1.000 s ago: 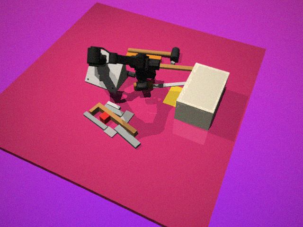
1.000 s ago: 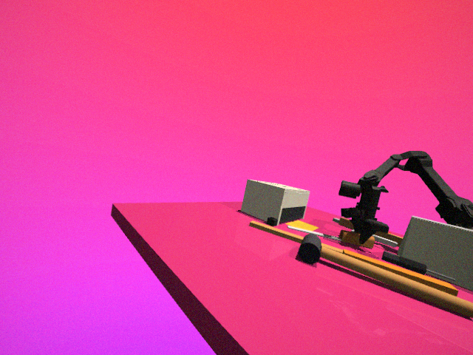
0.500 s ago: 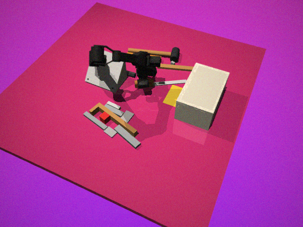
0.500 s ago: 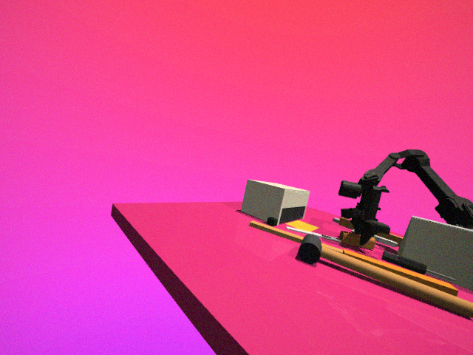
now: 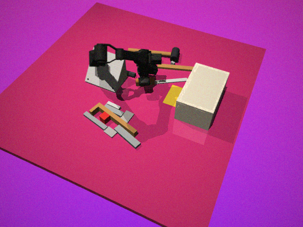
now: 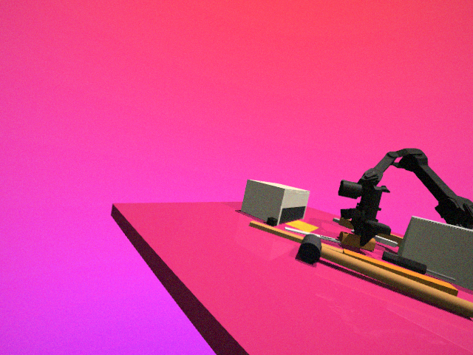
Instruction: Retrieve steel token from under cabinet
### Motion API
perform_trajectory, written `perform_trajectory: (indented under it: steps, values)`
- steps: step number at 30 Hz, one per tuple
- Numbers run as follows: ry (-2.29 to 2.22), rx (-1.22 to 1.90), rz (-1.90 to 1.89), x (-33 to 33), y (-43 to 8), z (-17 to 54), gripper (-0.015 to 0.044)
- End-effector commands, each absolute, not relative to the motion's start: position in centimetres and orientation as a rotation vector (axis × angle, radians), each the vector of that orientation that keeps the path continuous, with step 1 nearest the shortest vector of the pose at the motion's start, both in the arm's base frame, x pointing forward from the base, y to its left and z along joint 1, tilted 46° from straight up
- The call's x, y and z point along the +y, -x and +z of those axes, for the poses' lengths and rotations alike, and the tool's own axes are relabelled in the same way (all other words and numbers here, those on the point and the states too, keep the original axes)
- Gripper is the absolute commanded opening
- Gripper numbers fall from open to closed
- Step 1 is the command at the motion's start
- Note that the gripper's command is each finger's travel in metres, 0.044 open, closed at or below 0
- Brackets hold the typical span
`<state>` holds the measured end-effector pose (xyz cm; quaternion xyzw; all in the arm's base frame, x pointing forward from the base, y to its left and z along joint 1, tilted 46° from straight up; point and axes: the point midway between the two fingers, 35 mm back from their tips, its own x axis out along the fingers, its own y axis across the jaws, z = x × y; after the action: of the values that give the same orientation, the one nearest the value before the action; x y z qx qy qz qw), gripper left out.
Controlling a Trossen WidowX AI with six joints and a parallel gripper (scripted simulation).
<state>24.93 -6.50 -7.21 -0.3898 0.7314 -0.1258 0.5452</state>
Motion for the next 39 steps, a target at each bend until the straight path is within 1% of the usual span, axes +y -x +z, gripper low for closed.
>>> perform_trajectory:
  steps: [1,39]
  values:
    - [0.925,1.733,-0.292,-5.9,-25.0,-7.7,0.0]
    - [0.924,1.732,-0.29,-2.7,-24.6,-10.8,0.0]
